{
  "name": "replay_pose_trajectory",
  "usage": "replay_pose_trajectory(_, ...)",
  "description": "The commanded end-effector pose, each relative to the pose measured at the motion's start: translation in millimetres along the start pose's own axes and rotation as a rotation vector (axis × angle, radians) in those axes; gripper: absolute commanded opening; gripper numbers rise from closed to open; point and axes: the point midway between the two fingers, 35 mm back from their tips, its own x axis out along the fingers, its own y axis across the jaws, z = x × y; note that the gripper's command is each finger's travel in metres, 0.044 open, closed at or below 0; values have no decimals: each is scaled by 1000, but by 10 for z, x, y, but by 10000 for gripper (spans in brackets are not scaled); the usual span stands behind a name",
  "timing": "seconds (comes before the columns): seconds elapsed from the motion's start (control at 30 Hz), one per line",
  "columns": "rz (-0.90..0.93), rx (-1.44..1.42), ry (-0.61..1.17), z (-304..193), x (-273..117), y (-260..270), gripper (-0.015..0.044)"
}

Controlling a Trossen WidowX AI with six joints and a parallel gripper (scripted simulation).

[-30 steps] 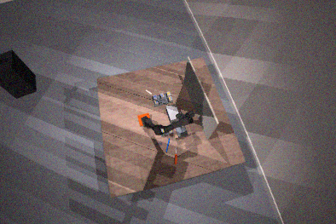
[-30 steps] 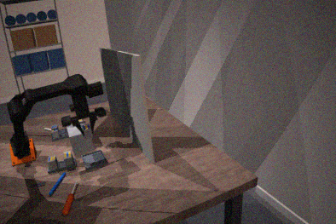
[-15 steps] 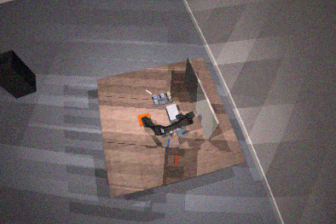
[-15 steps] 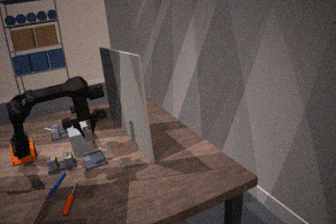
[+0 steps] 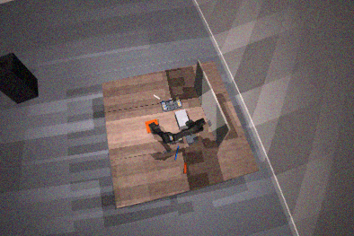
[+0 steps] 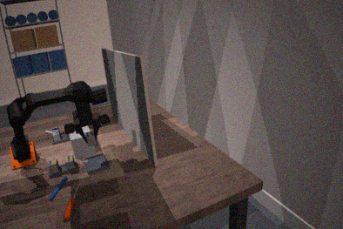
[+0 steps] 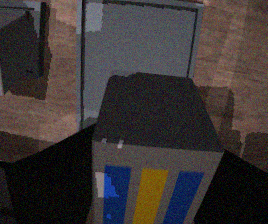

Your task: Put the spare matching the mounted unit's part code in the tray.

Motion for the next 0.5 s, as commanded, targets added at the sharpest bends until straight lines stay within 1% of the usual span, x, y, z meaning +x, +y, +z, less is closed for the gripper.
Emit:
replay_pose_trajectory(0.0,-1,-3,-3,5,35,-4,0)
replay_pose_trajectory(0.47,1,-1,-7,8,144,-12,0)
